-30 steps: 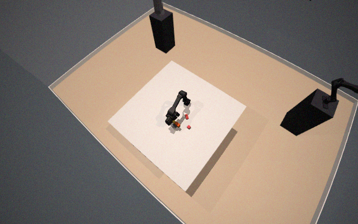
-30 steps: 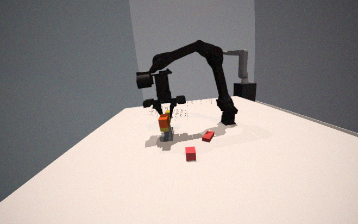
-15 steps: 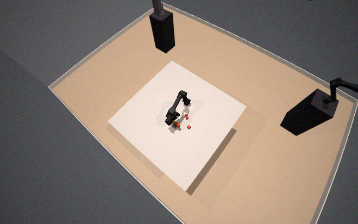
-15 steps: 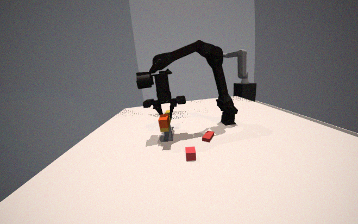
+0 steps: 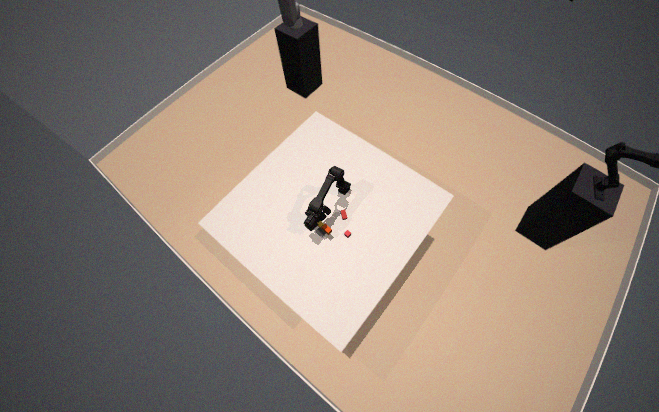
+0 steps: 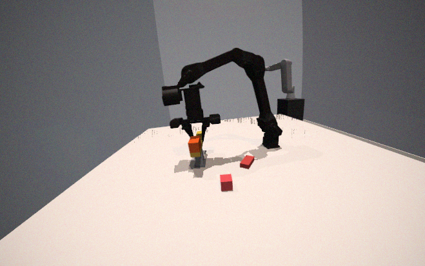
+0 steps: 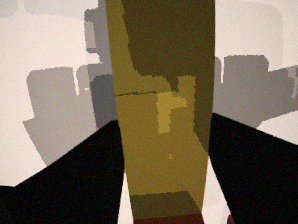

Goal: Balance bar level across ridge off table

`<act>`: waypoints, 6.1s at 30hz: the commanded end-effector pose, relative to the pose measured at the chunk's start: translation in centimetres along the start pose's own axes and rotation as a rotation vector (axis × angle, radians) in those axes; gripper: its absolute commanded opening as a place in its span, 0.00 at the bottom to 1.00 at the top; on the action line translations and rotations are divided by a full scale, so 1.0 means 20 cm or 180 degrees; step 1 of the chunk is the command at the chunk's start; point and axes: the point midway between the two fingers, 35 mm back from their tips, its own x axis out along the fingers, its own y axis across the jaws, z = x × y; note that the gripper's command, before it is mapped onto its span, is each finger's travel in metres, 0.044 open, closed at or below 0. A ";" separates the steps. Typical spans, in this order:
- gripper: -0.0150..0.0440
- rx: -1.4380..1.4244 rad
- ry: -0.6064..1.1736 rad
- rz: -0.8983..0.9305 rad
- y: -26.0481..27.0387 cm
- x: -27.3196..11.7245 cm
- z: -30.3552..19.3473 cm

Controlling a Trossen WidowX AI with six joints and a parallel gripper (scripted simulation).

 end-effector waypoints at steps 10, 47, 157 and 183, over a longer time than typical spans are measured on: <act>0.25 0.0009 -0.0003 0.0010 0.00 0.01 0.00; 0.25 0.0009 -0.0003 0.0010 0.00 0.02 0.00; 0.25 0.0006 0.0003 0.0013 0.00 0.04 0.00; 0.54 0.0006 0.0003 0.0013 0.00 0.04 0.00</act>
